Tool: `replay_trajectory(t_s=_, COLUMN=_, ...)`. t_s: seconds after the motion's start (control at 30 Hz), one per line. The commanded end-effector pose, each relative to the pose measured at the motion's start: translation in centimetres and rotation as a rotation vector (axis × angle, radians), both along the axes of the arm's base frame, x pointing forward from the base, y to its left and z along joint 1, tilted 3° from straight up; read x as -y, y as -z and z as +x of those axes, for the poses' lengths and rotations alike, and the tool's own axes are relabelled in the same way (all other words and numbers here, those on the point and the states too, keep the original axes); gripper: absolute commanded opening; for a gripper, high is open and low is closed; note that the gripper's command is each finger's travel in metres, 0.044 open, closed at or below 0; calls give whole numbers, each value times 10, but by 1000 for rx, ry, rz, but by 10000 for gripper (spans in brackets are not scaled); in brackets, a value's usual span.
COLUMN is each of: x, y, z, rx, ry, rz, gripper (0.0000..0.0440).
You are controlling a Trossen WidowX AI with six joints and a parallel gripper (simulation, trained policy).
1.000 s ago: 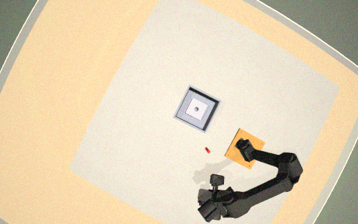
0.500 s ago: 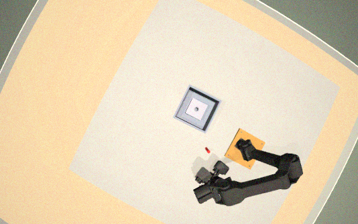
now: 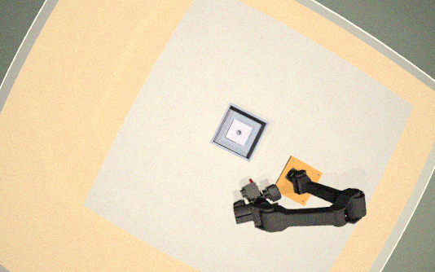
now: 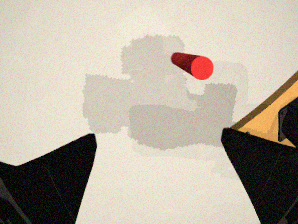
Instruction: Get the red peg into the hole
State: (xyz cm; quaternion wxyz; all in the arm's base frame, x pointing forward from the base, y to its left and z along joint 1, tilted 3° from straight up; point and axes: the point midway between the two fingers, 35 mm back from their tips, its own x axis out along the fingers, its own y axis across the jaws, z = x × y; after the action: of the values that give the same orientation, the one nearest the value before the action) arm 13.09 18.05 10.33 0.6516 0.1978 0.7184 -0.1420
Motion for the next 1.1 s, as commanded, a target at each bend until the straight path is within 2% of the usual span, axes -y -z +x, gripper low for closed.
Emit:
replay_trajectory(t_s=0.0, x=8, y=13, z=3, rx=3, ry=51, rz=-35, gripper=436)
replay_trajectory(t_s=0.27, x=16, y=49, z=15, rx=55, ry=130, rz=-74, gripper=431)
replay_trajectory(t_s=0.33, x=18, y=56, z=18, rx=64, ry=138, rz=-83, gripper=418)
replay_trajectory(t_s=0.53, x=23, y=75, z=19, rx=58, ry=160, rz=-118, gripper=269)
replay_trajectory(t_s=0.8, x=26, y=82, z=24, rx=45, ry=193, rz=-163, gripper=73)
replay_trajectory(t_s=0.9, x=25, y=83, z=27, rx=42, ry=195, rz=-174, gripper=24)
replay_trajectory(t_s=1.07, x=27, y=62, z=41, rx=102, ry=192, rz=-182, gripper=1)
